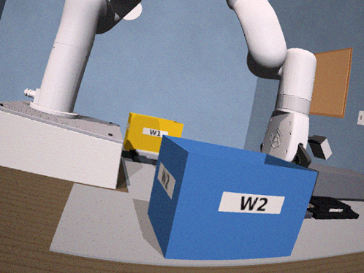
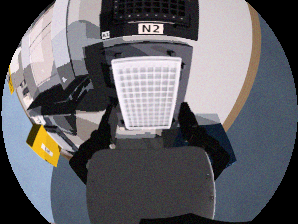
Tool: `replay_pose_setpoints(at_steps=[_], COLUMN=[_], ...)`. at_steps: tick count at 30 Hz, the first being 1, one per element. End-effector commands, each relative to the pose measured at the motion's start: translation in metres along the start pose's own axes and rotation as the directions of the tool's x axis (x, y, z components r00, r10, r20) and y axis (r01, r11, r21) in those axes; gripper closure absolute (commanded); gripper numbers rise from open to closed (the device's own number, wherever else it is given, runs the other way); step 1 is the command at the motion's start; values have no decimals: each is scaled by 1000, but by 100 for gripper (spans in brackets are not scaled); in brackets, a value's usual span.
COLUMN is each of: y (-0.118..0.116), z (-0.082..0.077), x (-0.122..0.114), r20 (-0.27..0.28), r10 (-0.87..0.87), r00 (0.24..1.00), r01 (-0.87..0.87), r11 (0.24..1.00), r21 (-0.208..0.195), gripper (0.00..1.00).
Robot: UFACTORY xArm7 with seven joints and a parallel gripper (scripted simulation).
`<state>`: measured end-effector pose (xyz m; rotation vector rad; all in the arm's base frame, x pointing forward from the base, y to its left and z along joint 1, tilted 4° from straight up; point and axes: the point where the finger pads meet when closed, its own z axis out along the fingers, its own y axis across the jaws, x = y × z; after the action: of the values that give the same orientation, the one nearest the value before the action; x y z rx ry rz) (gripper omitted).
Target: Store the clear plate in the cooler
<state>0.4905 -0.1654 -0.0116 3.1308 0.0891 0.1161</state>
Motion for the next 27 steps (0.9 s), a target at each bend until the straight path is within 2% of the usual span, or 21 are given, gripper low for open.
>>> replay_pose_setpoints(at_steps=[1, 27], y=[1, 1], z=[-1, 10], x=[2, 2], r20=[-4, -4], r10=[0, 0], r00=[1000, 1000], r01=[0, 0], r11=[1000, 1000], r21=[-2, -2], gripper=[0, 0])
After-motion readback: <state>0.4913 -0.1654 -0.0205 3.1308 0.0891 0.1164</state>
